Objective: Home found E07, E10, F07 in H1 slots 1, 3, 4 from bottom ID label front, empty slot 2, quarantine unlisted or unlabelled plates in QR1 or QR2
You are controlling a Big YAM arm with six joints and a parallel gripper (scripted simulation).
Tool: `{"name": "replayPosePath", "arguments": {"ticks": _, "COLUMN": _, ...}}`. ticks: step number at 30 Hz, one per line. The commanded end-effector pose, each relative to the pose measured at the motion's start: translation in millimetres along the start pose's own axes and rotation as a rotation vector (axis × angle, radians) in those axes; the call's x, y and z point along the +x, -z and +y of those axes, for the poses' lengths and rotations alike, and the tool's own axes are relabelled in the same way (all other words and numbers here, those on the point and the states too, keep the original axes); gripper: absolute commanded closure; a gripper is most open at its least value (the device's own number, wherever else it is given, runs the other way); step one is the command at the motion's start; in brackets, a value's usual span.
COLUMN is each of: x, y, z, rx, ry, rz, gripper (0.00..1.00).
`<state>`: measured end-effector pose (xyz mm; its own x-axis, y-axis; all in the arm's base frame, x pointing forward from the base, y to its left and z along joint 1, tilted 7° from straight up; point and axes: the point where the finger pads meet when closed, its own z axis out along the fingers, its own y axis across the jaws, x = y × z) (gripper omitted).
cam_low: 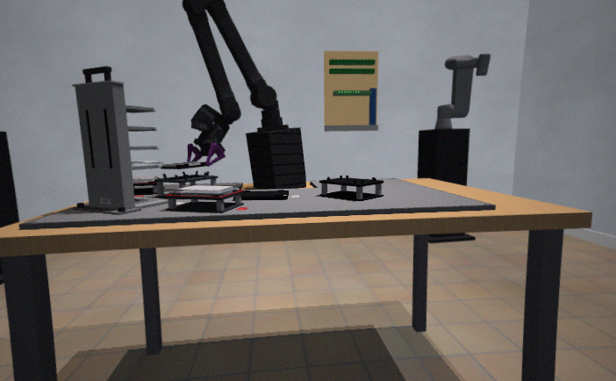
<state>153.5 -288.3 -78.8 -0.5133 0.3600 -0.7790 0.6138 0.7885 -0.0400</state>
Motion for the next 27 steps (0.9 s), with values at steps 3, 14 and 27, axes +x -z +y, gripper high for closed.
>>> {"name": "replayPosePath", "arguments": {"ticks": 3, "x": -5, "y": -4.3, "z": -1, "rx": 0.003, "ry": 0.023, "rz": -0.024, "gripper": 0.14}}
{"name": "replayPosePath", "arguments": {"ticks": 14, "x": -1, "y": -6.9, "z": 0, "rx": 0.002, "ry": 0.022, "rz": -0.022, "gripper": 0.14}}
{"name": "replayPosePath", "arguments": {"ticks": 27, "x": 2, "y": -11.0, "z": -1, "rx": 0.003, "ry": 0.021, "rz": -0.023, "gripper": 0.14}}
